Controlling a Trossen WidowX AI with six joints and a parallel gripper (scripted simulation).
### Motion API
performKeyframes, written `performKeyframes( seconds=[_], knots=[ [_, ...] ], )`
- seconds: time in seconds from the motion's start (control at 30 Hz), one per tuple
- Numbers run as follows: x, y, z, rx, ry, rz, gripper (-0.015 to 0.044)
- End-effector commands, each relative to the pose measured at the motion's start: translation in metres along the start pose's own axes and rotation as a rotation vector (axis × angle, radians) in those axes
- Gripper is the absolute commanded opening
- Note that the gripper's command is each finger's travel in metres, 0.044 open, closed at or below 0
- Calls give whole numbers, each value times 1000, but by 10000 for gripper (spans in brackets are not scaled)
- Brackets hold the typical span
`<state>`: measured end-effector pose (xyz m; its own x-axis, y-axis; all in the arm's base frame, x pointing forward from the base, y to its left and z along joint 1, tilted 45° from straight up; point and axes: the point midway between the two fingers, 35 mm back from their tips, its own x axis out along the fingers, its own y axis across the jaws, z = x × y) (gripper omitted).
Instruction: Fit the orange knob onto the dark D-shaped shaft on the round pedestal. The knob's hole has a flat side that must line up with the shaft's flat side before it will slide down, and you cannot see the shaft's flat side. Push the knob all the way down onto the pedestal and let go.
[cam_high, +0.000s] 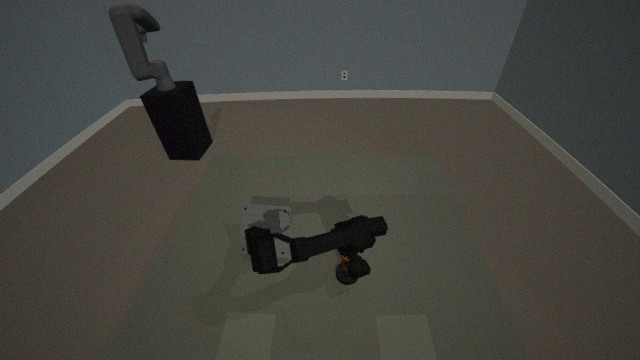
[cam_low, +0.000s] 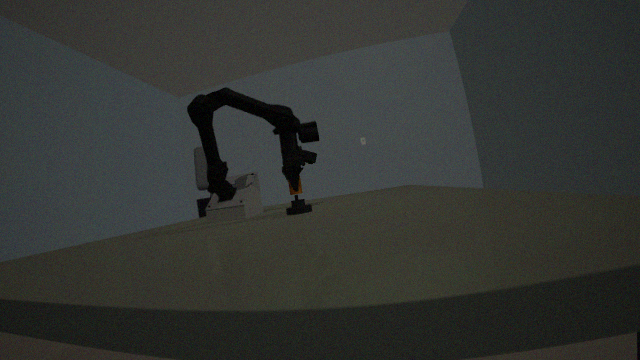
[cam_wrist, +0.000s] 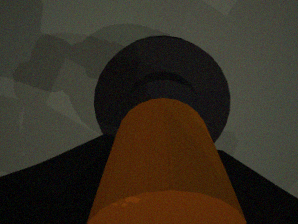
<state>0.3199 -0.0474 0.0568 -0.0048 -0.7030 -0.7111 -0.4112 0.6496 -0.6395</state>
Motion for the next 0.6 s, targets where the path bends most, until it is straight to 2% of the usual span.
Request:
performKeyframes(
  seconds=[0.0,0.57],
  knots=[
    [0,0,0,-42,-4,-3,0],
    [-2,-3,4,-42,-5,-3,0]
  ],
)
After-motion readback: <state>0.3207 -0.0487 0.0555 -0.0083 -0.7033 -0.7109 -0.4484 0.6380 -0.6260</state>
